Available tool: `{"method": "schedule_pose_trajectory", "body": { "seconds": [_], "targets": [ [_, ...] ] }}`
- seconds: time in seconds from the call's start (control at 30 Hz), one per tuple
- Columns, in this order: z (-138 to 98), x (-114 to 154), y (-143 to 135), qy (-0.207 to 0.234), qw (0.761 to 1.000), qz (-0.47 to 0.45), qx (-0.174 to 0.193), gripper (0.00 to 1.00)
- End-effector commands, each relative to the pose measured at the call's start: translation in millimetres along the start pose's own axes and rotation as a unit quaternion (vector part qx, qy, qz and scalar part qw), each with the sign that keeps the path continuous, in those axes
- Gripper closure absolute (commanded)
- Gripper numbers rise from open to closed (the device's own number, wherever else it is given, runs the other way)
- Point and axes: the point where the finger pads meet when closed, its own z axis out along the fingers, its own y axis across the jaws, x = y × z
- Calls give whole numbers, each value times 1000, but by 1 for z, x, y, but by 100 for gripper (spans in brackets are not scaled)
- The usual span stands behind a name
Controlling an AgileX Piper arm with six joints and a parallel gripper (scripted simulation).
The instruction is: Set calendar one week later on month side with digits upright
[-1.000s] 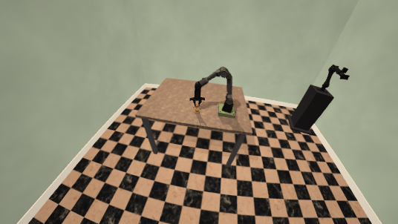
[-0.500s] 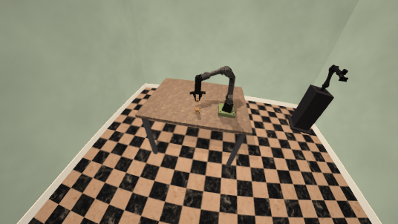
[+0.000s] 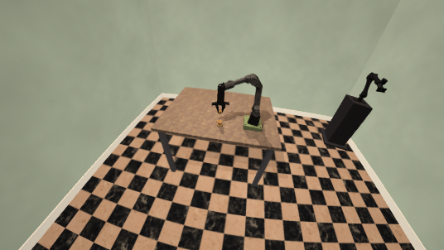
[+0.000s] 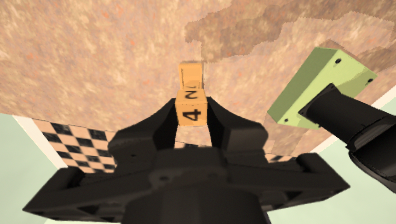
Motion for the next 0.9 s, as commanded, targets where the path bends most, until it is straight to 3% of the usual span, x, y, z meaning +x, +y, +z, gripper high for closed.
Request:
{"method": "schedule_pose_trajectory", "body": {
  "seconds": [0.0,0.37,0.53,0.7,0.87],
  "targets": [
    [-1,-1,1,0,1000,-8,-2,65],
    [0,-6,2,0,995,-104,-1,65],
    [1,-12,3,0,979,-205,-1,65],
    [1,-19,3,0,942,-336,-2,65],
    [2,-28,4,0,875,-485,-2,65]
  ]
}}
